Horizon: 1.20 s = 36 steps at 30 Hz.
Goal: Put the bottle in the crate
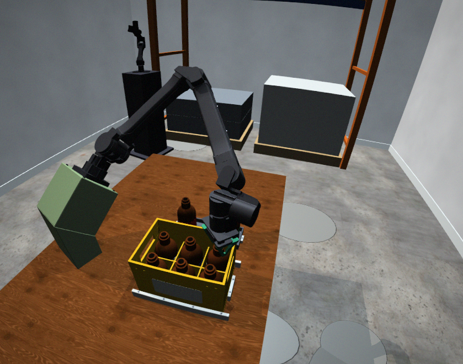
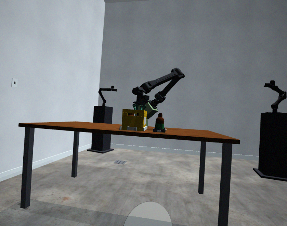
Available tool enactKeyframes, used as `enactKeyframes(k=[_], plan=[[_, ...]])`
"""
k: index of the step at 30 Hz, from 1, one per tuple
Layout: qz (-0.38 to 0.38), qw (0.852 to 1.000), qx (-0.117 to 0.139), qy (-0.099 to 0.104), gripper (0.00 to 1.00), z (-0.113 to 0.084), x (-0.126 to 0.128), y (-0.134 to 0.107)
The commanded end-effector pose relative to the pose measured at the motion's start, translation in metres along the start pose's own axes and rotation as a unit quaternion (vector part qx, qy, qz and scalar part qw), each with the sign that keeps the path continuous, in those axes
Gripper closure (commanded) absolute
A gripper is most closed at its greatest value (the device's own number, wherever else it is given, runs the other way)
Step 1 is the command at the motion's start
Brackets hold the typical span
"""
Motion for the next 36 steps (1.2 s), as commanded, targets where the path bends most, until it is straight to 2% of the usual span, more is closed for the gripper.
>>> enactKeyframes(k=[1, 12, 17, 19, 31, 33, 34, 36], plan=[[-0.003, 1.0, -0.003, -0.007, 0.39, -0.003, -0.003, 0.006], [-0.012, 1.0, -0.011, -0.02, 0.39, -0.027, -0.011, 0.013], [-0.006, 1.0, -0.008, -0.016, 0.39, -0.026, -0.013, 0.007], [-0.013, 1.0, -0.011, -0.021, 0.39, -0.035, -0.01, 0.013], [-0.013, 1.0, -0.011, -0.021, 0.39, -0.063, -0.01, 0.013], [-0.013, 1.0, -0.011, -0.021, 0.39, -0.063, -0.01, 0.013], [-0.002, 1.0, -0.007, -0.013, 0.39, -0.056, -0.014, 0.003], [-0.009, 1.0, -0.009, -0.018, 0.39, -0.067, -0.011, 0.009]])
Point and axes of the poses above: the point where the finger pads meet when closed, its own z axis out along the fingers, its own x axis across the jaws, y = z × x, the point moved 4 cm from there along -z, back along the fingers, and after that the axes turned 4 degrees about z, right-handed, at the moved point
